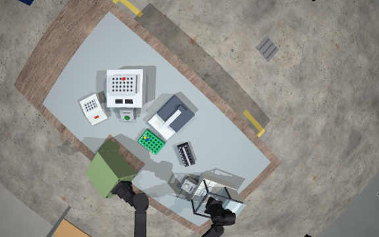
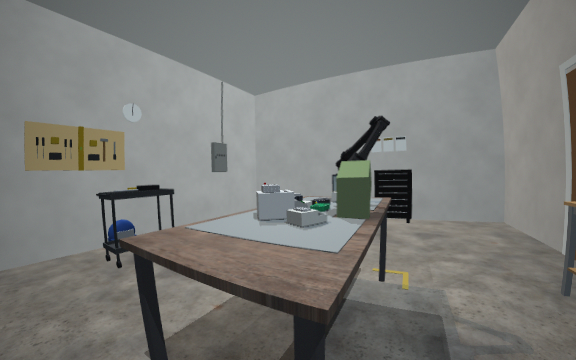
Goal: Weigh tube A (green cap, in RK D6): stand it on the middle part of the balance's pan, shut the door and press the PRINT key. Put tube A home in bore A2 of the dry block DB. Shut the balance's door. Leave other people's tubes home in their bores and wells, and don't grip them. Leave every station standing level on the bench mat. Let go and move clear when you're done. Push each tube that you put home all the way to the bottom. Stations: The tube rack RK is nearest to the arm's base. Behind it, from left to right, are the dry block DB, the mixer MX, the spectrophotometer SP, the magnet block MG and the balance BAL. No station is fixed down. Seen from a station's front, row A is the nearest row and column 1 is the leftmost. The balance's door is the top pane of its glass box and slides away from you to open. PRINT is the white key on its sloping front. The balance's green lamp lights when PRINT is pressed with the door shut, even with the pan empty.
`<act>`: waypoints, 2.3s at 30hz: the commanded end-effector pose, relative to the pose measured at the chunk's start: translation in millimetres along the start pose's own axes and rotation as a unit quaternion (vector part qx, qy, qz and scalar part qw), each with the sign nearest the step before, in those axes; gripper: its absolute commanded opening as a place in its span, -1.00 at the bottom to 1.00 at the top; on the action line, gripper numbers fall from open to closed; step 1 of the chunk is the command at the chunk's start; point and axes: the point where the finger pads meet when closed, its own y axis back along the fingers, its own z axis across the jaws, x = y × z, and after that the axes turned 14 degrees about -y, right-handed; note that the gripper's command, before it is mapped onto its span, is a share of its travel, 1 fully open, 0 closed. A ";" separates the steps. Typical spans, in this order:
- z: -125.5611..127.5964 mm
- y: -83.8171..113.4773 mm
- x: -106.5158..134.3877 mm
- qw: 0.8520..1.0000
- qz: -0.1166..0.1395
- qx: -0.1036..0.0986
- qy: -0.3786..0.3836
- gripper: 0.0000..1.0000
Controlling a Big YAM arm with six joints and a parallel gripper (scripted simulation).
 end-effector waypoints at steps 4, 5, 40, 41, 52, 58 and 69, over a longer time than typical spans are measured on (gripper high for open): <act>-3.1 -3.2 -3.7 1.000 -0.002 0.004 -0.002 -0.82; -3.1 -3.2 -3.7 1.000 -0.002 0.004 -0.002 -0.82; -3.1 -3.2 -3.7 1.000 -0.002 0.004 -0.002 -0.82; -3.1 -3.2 -3.7 1.000 -0.002 0.004 -0.002 -0.82; -1.8 -7.7 -0.1 1.000 0.001 0.005 0.002 -0.82; -2.7 -7.6 0.9 1.000 0.003 0.007 0.003 -0.82; -2.7 -7.6 0.9 1.000 0.003 0.007 0.003 -0.82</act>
